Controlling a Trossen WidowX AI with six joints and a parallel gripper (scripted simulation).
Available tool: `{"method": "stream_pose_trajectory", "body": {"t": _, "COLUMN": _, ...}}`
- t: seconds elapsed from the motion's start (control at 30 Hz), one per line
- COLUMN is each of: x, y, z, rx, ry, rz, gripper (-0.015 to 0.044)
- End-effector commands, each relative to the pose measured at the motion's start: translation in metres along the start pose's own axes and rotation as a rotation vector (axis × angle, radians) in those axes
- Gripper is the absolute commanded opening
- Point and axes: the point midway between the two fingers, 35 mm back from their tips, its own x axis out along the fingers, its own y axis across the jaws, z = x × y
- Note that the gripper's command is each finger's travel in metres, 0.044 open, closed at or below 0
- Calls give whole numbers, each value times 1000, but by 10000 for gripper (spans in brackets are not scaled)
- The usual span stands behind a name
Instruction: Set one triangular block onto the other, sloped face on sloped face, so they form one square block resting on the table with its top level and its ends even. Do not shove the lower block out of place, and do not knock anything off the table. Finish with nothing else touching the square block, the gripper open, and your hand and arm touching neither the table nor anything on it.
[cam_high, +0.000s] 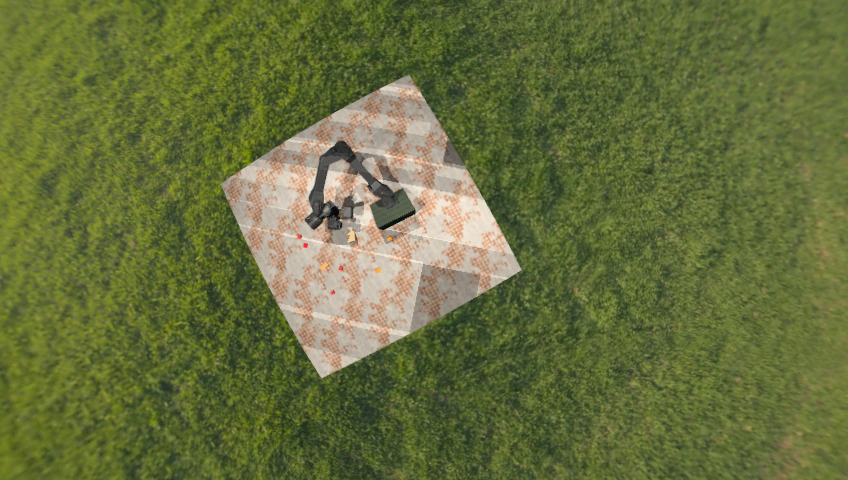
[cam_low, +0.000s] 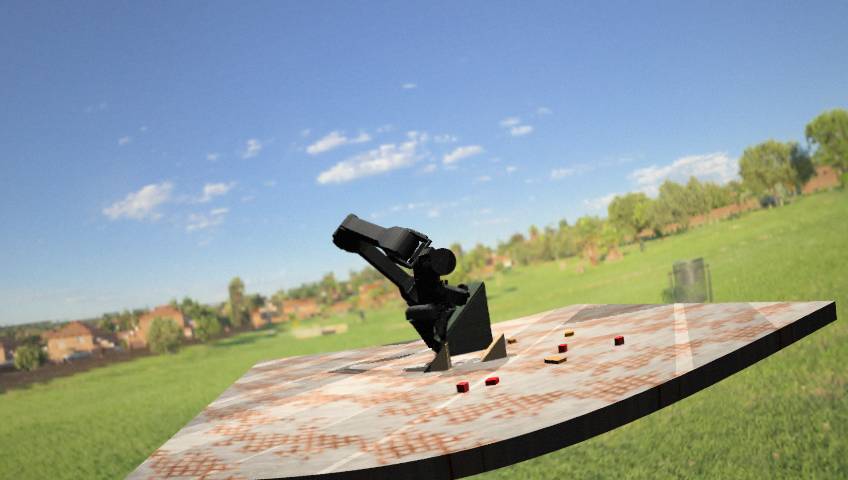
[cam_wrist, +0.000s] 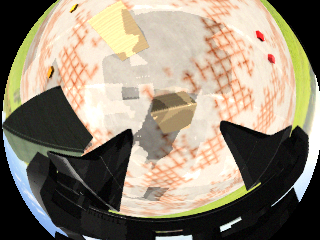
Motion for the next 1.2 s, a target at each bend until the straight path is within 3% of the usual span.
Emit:
{"method": "stream_pose_trajectory", "body": {"t": 0.0, "x": -3, "y": 1, "z": 6, "rx": 283, "ry": 44, "rz": 2, "gripper": 440}}
{"method": "stream_pose_trajectory", "body": {"t": 0.33, "x": -11, "y": 5, "z": 19, "rx": 1065, "ry": 150, "rz": -68, "gripper": 440}}
{"method": "stream_pose_trajectory", "body": {"t": 1.17, "x": -25, "y": 9, "z": 38, "rx": 2019, "ry": 167, "rz": -344, "gripper": 440}}
